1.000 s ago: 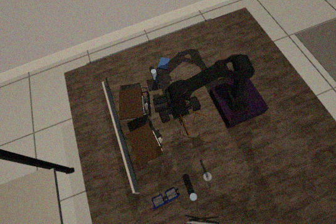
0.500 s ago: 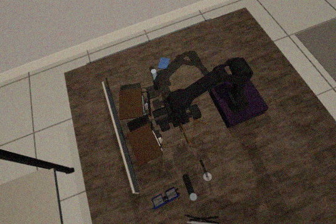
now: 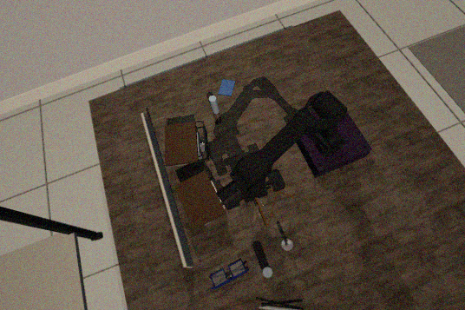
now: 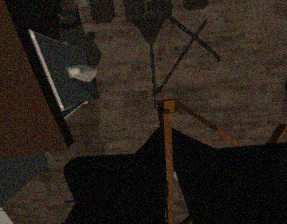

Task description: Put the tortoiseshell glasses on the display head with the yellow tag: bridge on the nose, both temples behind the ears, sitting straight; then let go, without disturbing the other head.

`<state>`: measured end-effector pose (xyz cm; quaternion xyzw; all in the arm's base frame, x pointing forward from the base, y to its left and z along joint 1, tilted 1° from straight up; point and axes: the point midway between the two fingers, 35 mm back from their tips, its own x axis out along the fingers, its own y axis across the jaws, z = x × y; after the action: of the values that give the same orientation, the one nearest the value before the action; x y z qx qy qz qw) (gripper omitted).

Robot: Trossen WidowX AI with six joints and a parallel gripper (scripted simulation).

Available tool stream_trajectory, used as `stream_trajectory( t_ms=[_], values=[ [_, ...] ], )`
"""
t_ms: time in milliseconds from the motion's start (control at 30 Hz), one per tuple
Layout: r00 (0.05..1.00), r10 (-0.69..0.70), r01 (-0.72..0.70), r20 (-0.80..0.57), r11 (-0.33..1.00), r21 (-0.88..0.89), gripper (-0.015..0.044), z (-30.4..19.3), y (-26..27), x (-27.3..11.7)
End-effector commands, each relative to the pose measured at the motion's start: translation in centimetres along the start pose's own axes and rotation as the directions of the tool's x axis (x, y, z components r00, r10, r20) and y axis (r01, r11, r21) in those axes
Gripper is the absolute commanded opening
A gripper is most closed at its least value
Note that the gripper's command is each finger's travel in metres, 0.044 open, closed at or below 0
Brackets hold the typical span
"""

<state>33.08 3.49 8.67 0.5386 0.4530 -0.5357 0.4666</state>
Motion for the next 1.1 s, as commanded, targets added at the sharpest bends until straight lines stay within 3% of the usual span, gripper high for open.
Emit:
stream_trajectory(
  t_ms=[0,533,1067],
  values=[
    [1.000,0.007,-0.007,-0.011,1.000,0.003,0.0000,-3.1,0.2,-0.3],
    [1.000,0.004,-0.004,-0.020,1.000,0.003,0.0000,-12.8,-1.8,-0.2],
    [1.000,0.004,-0.004,-0.020,1.000,0.003,0.0000,-12.9,-1.8,0.7]
  ],
)
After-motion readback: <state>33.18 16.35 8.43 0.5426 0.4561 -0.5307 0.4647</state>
